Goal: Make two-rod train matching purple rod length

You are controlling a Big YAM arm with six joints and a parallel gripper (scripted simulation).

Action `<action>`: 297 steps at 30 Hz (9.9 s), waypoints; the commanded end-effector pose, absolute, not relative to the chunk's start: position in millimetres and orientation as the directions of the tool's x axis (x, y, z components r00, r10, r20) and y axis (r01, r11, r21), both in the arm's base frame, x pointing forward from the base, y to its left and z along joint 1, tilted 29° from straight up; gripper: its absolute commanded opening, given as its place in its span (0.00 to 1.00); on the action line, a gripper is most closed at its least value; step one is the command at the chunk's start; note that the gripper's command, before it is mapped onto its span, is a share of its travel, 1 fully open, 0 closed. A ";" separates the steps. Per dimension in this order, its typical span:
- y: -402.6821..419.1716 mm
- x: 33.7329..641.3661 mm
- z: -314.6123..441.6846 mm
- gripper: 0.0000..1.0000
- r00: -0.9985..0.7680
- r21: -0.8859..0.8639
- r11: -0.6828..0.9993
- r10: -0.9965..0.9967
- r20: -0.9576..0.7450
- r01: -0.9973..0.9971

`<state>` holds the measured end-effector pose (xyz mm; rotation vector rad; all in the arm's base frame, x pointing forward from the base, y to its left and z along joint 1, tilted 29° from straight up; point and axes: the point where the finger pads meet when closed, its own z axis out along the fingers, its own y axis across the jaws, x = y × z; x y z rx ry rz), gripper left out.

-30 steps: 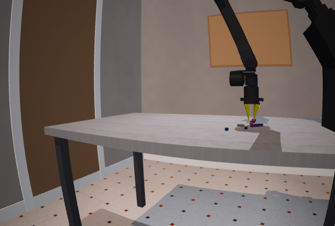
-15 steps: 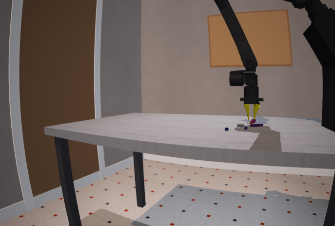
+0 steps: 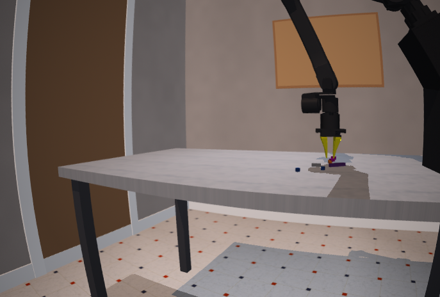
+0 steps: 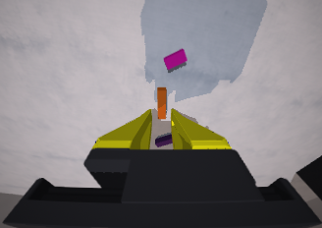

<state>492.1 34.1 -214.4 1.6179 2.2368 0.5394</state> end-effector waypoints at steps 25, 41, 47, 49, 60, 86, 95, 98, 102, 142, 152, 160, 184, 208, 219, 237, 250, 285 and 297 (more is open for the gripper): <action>35.7 496.1 -228.3 0.23 -0.293 0.485 0.275 0.955 -0.040 0.830; 38.2 495.3 -235.2 0.23 -0.297 0.478 0.279 0.954 -0.039 0.833; 38.2 495.3 -235.2 0.23 -0.297 0.478 0.279 0.954 -0.039 0.833; 38.2 495.3 -235.2 0.23 -0.297 0.478 0.279 0.954 -0.039 0.833; 38.2 495.3 -235.2 0.23 -0.297 0.478 0.279 0.954 -0.039 0.833; 38.2 495.3 -235.2 0.04 -0.298 0.478 0.279 0.954 -0.039 0.833; 38.2 495.3 -235.2 0.04 -0.298 0.478 0.279 0.954 -0.039 0.833; 38.2 495.3 -235.2 0.04 -0.298 0.478 0.279 0.954 -0.039 0.833; 38.2 495.3 -235.2 0.04 -0.298 0.478 0.279 0.954 -0.039 0.833; 21.7 445.2 -146.8 0.04 -0.305 0.466 0.289 0.951 -0.042 0.836; 8.4 453.9 -147.8 0.04 -0.397 0.458 0.394 0.913 -0.096 0.797; -8.9 462.0 -147.0 0.04 -0.551 0.428 0.573 0.813 -0.187 0.699; -40.2 474.2 -145.1 0.04 -0.760 0.338 0.819 0.564 -0.324 0.464; -84.4 486.3 -141.7 0.04 -0.885 0.157 0.985 0.134 -0.445 0.070; -90.8 492.7 -139.9 0.04 -0.878 0.065 0.988 -0.091 -0.470 -0.137; -97.1 493.8 -140.1 0.04 -0.875 0.056 0.989 -0.092 -0.475 -0.134; -89.5 515.4 -171.5 0.04 -0.869 0.058 0.991 -0.081 -0.487 -0.124; -86.7 536.8 -211.7 0.04 -0.870 0.059 0.991 -0.075 -0.488 -0.119; -86.7 536.8 -211.7 0.04 -0.870 0.059 0.991 -0.075 -0.488 -0.119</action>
